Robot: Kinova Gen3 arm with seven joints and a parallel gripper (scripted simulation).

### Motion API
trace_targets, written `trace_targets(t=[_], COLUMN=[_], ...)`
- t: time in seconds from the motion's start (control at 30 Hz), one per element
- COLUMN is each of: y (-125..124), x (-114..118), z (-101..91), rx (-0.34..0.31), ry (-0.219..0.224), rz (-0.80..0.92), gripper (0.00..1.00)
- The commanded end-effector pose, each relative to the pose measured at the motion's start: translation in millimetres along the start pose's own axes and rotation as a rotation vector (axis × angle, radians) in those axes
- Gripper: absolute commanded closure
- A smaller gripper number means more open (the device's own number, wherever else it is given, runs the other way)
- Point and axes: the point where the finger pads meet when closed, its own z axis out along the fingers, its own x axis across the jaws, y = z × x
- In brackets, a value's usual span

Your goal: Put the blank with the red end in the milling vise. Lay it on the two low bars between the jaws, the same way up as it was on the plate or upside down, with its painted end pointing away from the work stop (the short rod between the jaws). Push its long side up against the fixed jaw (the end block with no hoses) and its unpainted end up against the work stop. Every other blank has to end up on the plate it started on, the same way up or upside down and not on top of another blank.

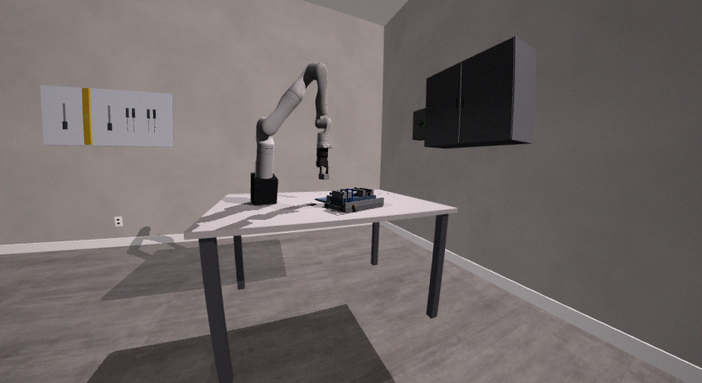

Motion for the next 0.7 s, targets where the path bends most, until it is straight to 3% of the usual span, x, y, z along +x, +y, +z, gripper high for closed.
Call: trace_targets(t=[0.0,0.67], y=[-1.9,-2.3], x=[-4.2,-4.8], z=[-6.5,-3.5], rx=[-0.001,-0.001], ry=[-0.011,-0.014], rz=[0.005,0.007], gripper=[1.00,1.00])
